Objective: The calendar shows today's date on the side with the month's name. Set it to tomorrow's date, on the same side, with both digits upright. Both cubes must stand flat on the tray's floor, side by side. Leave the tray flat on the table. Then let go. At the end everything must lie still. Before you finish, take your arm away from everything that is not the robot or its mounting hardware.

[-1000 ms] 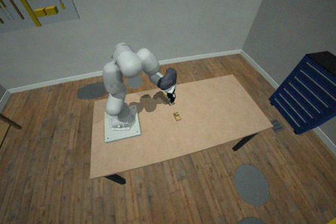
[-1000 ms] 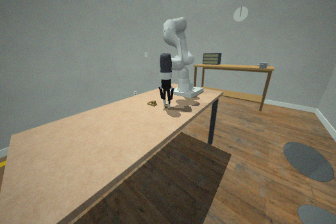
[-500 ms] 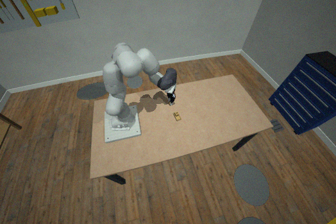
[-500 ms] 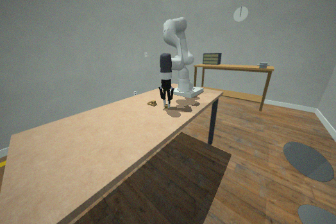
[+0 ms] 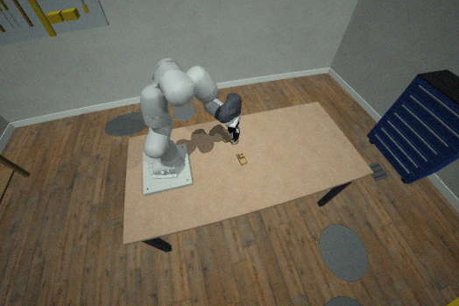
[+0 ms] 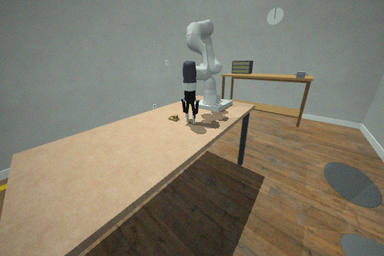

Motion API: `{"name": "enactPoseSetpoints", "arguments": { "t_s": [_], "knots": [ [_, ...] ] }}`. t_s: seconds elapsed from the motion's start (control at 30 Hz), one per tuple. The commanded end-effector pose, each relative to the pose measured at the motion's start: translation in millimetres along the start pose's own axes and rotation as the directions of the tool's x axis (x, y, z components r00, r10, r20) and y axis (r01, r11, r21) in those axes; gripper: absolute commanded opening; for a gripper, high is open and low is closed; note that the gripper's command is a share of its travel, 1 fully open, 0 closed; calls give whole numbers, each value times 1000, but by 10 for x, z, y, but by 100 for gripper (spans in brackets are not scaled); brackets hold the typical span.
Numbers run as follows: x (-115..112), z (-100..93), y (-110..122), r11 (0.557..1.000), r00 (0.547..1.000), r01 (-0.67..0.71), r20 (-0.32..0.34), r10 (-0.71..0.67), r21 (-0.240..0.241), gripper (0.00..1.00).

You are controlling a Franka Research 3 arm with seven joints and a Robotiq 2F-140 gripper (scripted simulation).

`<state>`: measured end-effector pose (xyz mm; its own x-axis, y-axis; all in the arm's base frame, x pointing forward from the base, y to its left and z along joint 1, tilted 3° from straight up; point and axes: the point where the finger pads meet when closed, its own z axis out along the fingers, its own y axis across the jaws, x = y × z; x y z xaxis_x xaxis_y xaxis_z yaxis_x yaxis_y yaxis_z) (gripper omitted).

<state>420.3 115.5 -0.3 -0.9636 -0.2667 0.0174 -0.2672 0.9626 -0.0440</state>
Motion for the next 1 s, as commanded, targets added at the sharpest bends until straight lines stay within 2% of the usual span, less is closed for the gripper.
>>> {"name": "enactPoseSetpoints", "arguments": {
  "t_s": [0.0, 0.43, 0.73, 0.8, 0.97],
  "knots": [
    [-5, 5, 8, 1000, 1000, 2, 2, -2, 0, 29],
    [-5, -49, 8, 1000, 1000, 2, 2, -2, 0, 29],
    [-4, -435, 8, 1000, 1000, 2, 2, -2, 0, 29],
    [-4, -435, 8, 1000, 1000, 2, 2, -2, 0, 29],
    [-4, -691, 8, 1000, 1000, 2, 2, -2, 0, 29]
  ]
}}
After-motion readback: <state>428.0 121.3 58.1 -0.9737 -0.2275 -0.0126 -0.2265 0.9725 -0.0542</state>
